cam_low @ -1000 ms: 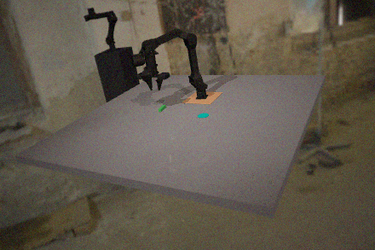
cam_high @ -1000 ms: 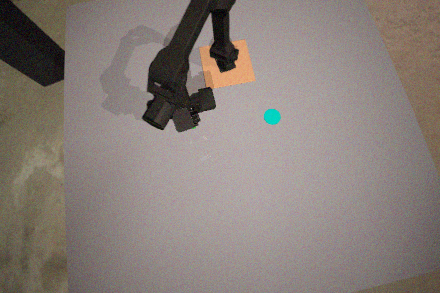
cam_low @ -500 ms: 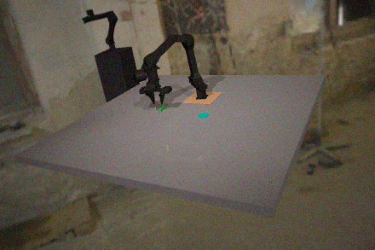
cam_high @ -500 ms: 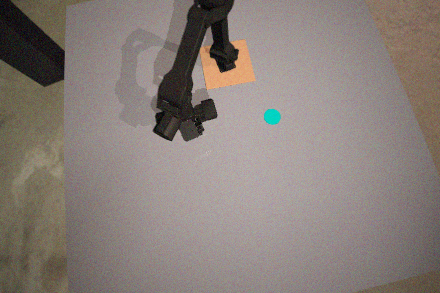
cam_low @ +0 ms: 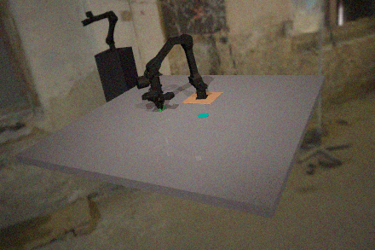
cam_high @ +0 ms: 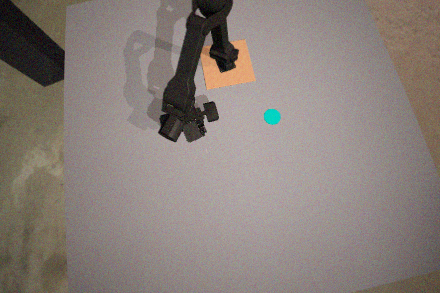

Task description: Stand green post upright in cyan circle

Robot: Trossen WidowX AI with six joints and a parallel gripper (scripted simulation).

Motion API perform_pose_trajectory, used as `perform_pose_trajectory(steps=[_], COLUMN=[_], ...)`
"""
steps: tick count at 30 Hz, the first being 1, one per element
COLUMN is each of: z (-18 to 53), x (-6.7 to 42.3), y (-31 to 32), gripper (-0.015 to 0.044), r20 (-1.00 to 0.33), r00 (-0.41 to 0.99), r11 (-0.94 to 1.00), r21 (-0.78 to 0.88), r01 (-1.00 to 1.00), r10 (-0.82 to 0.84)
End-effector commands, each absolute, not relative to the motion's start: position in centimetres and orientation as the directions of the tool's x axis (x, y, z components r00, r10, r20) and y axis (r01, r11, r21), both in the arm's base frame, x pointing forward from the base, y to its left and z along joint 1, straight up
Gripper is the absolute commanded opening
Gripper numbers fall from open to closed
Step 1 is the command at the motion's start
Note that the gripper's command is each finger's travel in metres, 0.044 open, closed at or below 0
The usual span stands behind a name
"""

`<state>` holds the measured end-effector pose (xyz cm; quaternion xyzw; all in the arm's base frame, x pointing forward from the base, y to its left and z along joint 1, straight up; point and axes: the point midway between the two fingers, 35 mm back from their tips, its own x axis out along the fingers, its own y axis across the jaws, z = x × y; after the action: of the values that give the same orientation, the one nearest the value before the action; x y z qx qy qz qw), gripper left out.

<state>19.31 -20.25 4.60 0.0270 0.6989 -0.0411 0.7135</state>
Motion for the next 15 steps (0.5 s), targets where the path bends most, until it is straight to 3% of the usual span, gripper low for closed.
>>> perform_pose_trajectory(steps=[1,15], z=[4.5,8.3], x=[19.3,19.6], y=[-20.3,-20.6], gripper=[0.0023,0.0023], r20=[-1.000,-1.000], r00=[0.018,0.018], r11=[0.995,0.995], r21=[-0.021,-0.021], r01=[0.093,0.093], r10=[-0.022,-0.023])
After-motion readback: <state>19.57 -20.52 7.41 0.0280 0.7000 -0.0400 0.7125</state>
